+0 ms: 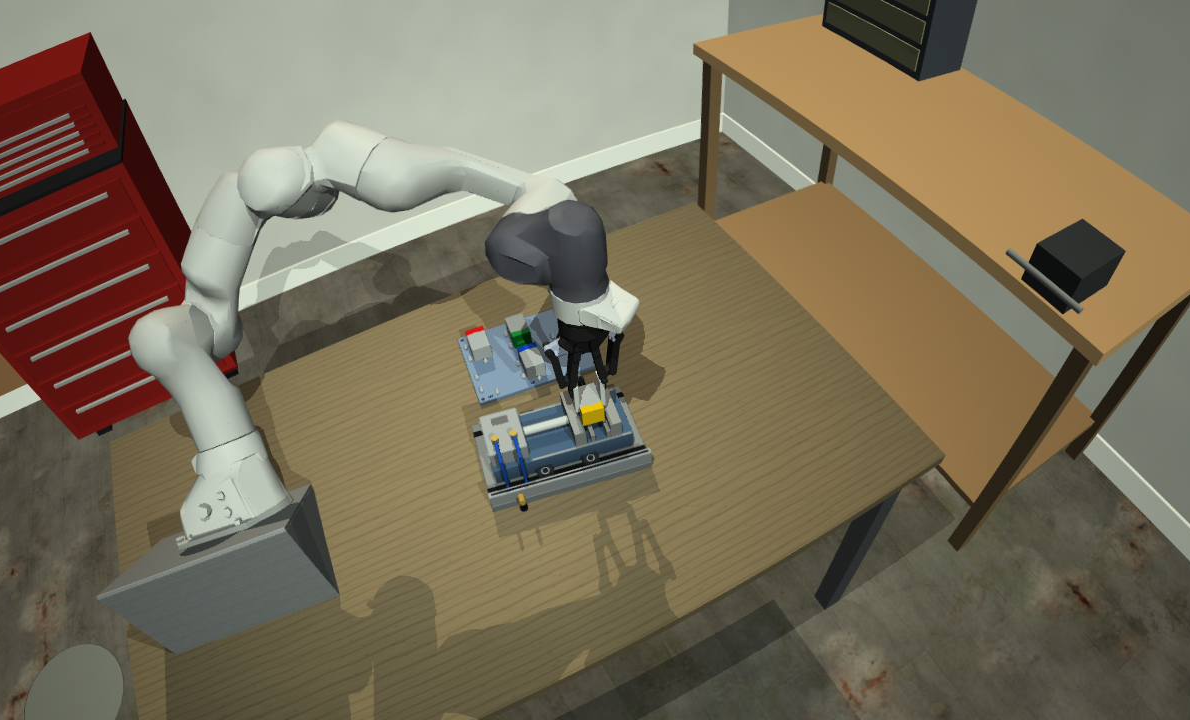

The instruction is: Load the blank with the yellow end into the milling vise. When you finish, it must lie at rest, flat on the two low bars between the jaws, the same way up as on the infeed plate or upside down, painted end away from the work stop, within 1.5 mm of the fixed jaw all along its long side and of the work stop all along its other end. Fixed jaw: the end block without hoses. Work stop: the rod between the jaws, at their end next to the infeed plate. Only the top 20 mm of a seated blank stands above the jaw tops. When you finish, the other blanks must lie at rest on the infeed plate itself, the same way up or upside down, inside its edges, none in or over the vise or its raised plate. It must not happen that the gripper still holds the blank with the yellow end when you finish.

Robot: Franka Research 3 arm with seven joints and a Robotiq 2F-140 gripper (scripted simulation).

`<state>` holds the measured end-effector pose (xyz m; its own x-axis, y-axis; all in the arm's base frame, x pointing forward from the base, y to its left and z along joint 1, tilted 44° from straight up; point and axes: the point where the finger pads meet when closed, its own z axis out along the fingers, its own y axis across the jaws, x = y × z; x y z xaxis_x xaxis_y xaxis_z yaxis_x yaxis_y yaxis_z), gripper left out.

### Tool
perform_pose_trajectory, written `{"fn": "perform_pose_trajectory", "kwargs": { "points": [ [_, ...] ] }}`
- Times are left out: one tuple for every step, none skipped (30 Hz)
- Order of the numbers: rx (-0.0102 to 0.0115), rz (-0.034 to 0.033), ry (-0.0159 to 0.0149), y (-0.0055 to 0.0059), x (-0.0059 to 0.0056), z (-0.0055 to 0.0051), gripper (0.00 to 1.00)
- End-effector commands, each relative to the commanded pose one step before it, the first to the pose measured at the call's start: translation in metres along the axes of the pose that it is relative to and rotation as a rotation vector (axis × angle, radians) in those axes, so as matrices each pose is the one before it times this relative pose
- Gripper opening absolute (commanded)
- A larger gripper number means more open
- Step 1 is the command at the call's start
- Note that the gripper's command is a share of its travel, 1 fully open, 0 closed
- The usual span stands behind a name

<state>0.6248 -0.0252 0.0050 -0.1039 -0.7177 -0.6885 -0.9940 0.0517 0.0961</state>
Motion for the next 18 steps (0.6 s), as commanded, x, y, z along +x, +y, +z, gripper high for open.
{"fn": "perform_pose_trajectory", "kwargs": {
  "points": [
    [0.01061, -0.00411, 0.00271, -0.00246, 0.00164, -0.00212, 0.0],
    [0.0, 0.0, 0.0, 0.0, 0.0, 0.0, 0.0],
    [-0.00722, 0.00295, -0.00148, 0.00138, -0.00097, 0.00128, 0.0],
    [0.0018, -0.00074, 0.00037, -0.00063, 0.00039, -0.00057, 0.0],
    [0.0018, -0.00074, 0.00037, -0.00063, 0.00039, -0.00057, 0.0],
    [0.0018, -0.00074, 0.00037, -0.00063, 0.00039, -0.00057, 0.0],
    [0.0018, -0.00074, 0.00037, -0.00063, 0.0004, -0.00057, 0.0],
    [0.0, 0.0, 0.0, 0.0, 0.0, 0.0, 0.0],
    [0.0, 0.0, 0.0, 0.0, 0.0, 0.0, 0.0],
    [0.0, 0.0, 0.0, 0.0, 0.0, 0.0, 0.0],
    [0.0, 0.0, 0.0, 0.0, 0.0, 0.0, 0.0],
    [0.0, 0.0, 0.0, 0.0, 0.0, 0.0, 0.0],
    [0.0, 0.0, 0.0, 0.0, 0.0, 0.0, 0.0],
    [0.0, 0.0, 0.0, 0.0, 0.0, 0.0, 0.0],
    [0.0, 0.0, 0.0, 0.0, 0.0, 0.0, 0.0],
    [0.0, 0.0, 0.0, 0.0, 0.0, 0.0, 0.0],
    [0.0, 0.0, 0.0, 0.0, 0.0, 0.0, 0.0],
    [0.0, 0.0, 0.0, 0.0, 0.0, 0.0, 0.0]
  ]
}}
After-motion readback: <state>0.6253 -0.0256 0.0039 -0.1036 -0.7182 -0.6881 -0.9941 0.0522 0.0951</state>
